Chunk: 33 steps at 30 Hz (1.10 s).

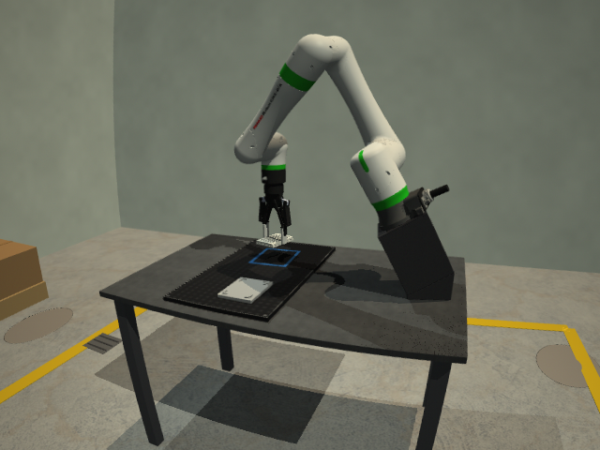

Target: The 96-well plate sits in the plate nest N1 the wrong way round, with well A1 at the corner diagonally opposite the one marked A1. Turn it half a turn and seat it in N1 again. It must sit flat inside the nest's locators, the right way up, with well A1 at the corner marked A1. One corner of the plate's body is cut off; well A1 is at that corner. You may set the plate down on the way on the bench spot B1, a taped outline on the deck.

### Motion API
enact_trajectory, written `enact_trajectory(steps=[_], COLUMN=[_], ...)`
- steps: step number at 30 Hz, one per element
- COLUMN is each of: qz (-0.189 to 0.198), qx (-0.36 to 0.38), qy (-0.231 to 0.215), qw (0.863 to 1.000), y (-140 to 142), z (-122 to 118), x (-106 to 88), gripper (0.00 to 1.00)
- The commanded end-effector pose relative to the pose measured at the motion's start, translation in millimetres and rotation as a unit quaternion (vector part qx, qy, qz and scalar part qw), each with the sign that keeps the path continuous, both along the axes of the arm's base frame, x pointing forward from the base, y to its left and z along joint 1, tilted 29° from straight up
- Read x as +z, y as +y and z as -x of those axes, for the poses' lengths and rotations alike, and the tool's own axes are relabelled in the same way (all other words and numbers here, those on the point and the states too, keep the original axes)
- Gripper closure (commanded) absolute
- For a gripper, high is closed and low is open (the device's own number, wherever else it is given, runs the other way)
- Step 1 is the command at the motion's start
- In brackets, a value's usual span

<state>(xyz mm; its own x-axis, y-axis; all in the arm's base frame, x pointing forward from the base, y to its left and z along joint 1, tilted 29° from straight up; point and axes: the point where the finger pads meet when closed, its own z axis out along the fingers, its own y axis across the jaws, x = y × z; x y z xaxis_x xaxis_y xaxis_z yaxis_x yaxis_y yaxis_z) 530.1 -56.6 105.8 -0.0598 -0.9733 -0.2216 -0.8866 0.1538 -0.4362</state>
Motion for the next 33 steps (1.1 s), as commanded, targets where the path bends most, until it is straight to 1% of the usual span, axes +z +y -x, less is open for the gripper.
enact_trajectory(steps=[1, 7, 12, 17, 19, 22, 26, 29, 33], qz=[0.0, 0.0, 0.038, 0.076, 0.076, 0.099, 0.128, 0.15, 0.179], qx=[0.0, 0.0, 0.073, 0.145, 0.145, 0.187, 0.244, 0.285, 0.34], qy=[0.0, 0.0, -0.014, -0.028, -0.028, -0.037, -0.048, -0.056, -0.066], qw=[1.0, 1.0, 0.997, 0.986, 0.986, 0.977, 0.96, 0.945, 0.921], y=[0, 0, 16, 31, 31, 41, 53, 63, 75], z=[0, 0, 5, 11, 11, 14, 18, 22, 26], x=[0.2, 0.2, 1.1, 1.9, 1.9, 2.5, 3.2, 3.7, 4.4], gripper=[1.0, 1.0, 1.0, 1.0, 1.0, 1.0, 1.0, 1.0, 1.0])
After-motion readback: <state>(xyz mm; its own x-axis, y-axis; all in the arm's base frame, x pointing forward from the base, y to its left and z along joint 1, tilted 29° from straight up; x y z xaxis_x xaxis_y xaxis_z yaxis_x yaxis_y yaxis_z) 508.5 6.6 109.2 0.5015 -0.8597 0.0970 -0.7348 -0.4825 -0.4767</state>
